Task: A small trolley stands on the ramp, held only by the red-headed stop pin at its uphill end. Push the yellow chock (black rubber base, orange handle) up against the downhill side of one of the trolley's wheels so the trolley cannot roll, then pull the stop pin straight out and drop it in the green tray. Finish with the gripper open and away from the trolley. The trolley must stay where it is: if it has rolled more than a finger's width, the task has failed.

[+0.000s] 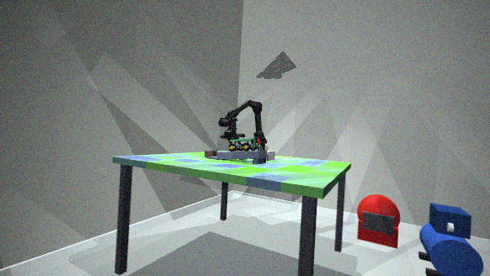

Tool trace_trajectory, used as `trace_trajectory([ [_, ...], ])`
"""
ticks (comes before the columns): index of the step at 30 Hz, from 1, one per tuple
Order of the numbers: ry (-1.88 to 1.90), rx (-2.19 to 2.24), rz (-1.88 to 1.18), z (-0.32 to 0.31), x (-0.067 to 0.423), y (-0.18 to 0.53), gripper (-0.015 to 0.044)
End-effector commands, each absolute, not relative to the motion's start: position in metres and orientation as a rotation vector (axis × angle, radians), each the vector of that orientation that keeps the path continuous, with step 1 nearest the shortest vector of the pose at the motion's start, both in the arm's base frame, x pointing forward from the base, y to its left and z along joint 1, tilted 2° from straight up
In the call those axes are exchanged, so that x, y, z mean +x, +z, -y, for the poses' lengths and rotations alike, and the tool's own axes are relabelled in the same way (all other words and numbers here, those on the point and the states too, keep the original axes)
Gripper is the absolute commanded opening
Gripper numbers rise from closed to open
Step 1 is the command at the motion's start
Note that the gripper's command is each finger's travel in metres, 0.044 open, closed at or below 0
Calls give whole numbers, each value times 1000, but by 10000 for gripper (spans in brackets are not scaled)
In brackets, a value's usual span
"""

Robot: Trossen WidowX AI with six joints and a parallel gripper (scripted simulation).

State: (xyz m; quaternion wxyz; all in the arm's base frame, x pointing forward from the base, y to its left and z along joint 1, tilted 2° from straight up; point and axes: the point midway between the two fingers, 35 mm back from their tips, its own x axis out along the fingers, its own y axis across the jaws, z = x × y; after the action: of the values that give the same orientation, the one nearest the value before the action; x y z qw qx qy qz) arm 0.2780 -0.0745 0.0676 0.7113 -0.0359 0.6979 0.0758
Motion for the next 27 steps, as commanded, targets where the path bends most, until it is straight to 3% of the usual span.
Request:
trace_trajectory([
  [1,169,-80,-1549,75,278,67,26],
  [7,169,-80,-1549,75,278,67,184],
  [27,175,-76,-1543,79,277,127,190],
])
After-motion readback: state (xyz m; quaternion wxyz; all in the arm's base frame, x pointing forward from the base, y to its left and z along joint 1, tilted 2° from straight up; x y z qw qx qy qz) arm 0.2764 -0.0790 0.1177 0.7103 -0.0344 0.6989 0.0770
